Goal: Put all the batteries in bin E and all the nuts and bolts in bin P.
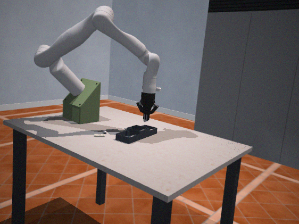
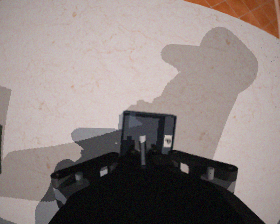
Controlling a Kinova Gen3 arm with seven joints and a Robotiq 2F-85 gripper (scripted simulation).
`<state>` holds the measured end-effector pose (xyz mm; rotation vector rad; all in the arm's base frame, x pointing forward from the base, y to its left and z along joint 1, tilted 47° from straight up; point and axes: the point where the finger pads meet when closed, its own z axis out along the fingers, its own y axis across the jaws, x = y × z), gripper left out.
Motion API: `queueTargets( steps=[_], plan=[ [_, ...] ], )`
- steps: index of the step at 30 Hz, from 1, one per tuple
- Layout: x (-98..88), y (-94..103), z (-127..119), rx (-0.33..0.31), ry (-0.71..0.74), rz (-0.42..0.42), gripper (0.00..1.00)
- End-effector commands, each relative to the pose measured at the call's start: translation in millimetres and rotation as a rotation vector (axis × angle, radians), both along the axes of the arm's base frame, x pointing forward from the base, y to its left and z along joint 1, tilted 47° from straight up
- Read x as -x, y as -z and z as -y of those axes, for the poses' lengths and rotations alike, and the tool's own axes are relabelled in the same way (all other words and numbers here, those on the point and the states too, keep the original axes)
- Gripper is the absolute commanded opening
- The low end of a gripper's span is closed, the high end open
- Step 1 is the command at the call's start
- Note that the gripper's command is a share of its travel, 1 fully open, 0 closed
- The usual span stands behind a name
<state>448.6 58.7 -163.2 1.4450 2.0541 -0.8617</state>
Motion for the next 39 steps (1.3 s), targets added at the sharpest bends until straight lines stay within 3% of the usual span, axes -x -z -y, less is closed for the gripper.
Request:
queueTargets(
  steps=[1,20,39],
  plan=[
    [-0.4,-0.4,-4,-0.001,0.061,0.086,0.0],
    [-0.3,-0.1,-4,-0.002,0.072,0.097,0.0],
    [-1.7,23.1,20,-0.002,0.072,0.097,0.0]
  ],
)
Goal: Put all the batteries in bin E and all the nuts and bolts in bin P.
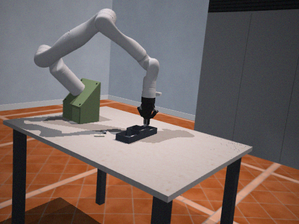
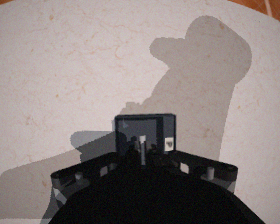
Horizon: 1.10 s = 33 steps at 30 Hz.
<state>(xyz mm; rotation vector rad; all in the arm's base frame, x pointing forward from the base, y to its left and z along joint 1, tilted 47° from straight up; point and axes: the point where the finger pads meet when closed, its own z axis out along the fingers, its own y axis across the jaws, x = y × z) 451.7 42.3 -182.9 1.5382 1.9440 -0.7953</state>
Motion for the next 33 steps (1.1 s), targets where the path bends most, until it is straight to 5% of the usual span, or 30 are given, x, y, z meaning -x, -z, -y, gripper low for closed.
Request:
queueTargets(
  steps=[1,26,27,33],
  plan=[
    [1.3,4.8,5,0.003,0.002,-0.004,0.0],
    [1.0,15.0,17,0.003,0.002,-0.004,0.0],
    [1.0,15.0,17,0.003,0.002,-0.004,0.3],
    [1.0,15.0,17,0.003,0.002,-0.004,0.3]
  ],
)
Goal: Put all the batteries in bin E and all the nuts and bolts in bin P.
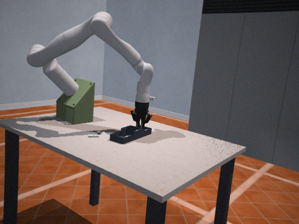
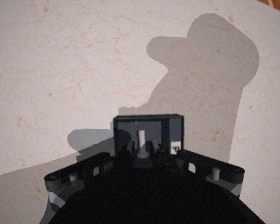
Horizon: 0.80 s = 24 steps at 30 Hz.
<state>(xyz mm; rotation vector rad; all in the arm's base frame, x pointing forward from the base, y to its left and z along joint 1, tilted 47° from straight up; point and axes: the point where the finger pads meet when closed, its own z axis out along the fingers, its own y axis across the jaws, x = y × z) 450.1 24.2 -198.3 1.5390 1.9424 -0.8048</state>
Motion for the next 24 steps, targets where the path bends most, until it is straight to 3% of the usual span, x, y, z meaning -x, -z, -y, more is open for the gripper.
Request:
queueTargets(
  steps=[1,24],
  plan=[
    [-0.6,-0.4,-1,-0.001,-0.001,0.001,0.3],
    [0.0,-10.4,-12,-0.001,-0.001,0.001,0.3]
  ],
)
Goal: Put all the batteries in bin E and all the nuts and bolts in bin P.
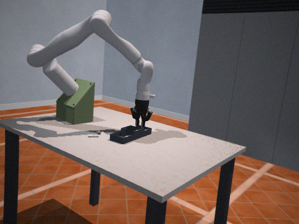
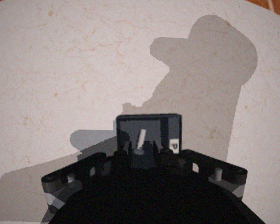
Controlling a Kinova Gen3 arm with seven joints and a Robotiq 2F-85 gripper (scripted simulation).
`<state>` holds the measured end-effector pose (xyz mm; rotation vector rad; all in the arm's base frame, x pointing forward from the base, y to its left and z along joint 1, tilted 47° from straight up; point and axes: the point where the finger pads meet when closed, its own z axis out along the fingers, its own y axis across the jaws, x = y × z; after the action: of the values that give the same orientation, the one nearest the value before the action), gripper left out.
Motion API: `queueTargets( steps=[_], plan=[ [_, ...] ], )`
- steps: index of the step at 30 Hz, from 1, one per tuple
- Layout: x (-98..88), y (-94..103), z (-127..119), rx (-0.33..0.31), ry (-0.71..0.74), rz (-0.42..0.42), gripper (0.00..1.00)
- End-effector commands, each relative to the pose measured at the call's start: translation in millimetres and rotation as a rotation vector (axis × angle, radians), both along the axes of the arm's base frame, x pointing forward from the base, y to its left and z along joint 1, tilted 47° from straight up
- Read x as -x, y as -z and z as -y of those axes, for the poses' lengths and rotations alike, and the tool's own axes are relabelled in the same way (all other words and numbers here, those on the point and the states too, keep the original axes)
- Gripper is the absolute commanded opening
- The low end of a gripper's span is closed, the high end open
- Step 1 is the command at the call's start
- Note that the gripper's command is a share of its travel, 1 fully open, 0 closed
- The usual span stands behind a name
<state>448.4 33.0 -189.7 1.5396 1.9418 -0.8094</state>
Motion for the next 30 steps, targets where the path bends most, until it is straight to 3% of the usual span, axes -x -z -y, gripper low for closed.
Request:
queueTargets(
  steps=[1,11,15,26,27,30],
  plan=[
    [-1.6,-2.7,-4,-0.003,-0.003,0.004,0.3],
    [-1.0,-11.8,-14,-0.003,-0.003,0.004,0.3],
    [-0.2,-25.5,-28,-0.003,-0.003,0.004,0.3],
    [-0.5,-26.9,-30,-0.003,-0.003,0.004,0.3],
    [-0.3,-29.7,-33,-0.003,-0.003,0.004,1.0],
    [0.2,-37.9,-41,-0.003,-0.003,0.004,1.0]
  ],
)
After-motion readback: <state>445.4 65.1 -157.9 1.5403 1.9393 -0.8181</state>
